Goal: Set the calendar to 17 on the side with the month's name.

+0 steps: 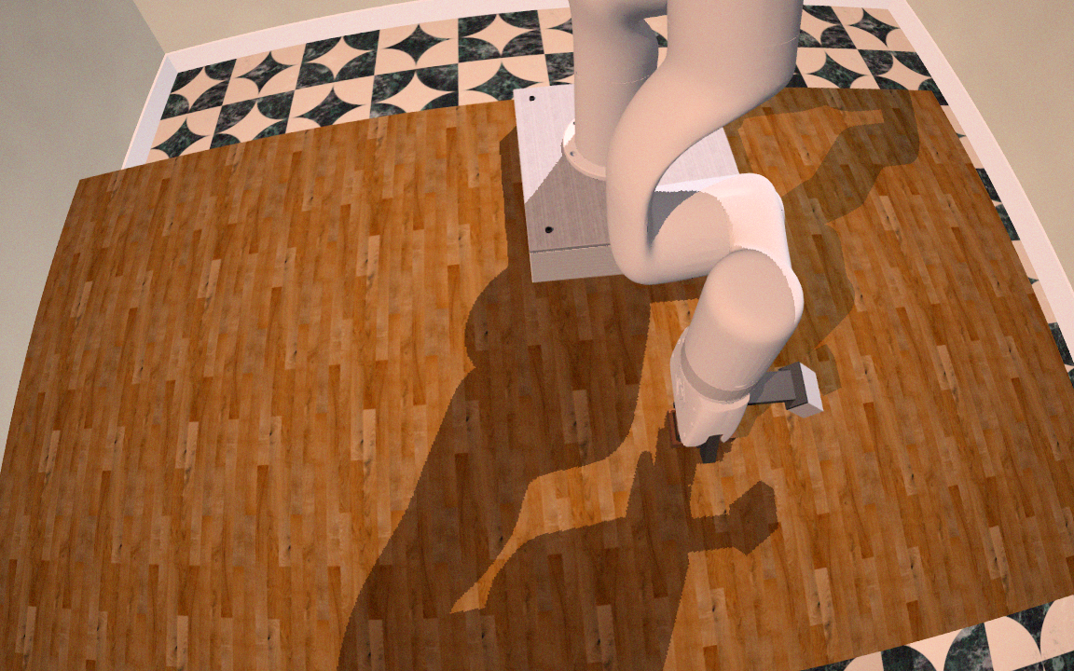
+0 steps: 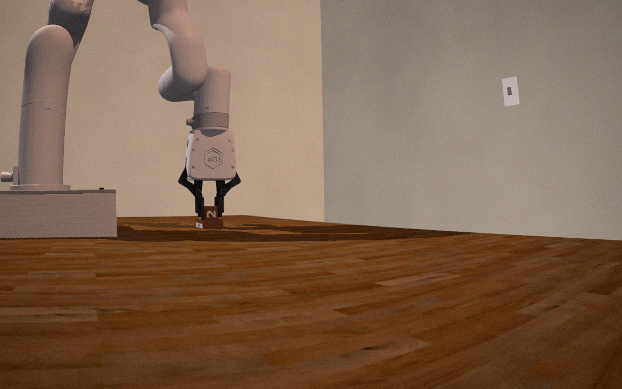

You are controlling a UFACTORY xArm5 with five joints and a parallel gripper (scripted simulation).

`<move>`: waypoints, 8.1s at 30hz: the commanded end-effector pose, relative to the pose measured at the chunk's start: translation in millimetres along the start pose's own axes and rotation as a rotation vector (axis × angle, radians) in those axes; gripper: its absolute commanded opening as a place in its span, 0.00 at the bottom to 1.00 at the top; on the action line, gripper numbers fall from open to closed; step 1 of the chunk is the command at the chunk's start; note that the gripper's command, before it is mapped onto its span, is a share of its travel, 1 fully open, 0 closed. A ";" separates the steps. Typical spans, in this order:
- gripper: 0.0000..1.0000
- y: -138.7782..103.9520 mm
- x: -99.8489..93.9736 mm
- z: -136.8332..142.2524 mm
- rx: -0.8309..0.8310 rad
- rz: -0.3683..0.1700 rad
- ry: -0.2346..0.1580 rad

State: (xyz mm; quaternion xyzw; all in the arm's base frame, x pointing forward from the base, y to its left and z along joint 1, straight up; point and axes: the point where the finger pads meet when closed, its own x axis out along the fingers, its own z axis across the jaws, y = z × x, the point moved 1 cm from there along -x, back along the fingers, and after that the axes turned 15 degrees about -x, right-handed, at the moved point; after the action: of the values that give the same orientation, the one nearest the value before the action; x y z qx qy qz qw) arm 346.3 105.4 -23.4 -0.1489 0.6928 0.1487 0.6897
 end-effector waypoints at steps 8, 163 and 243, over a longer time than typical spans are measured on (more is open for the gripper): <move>0.27 -0.2 2.0 1.2 0.000 0.000 -0.003; 1.00 0.6 -87.0 1.0 0.000 0.000 -0.003; 1.00 1.2 -156.7 0.8 0.000 0.000 -0.003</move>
State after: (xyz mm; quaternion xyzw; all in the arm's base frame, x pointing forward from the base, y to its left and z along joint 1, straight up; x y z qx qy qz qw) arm 346.1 106.7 132.1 -0.1490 0.6929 0.1486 0.6896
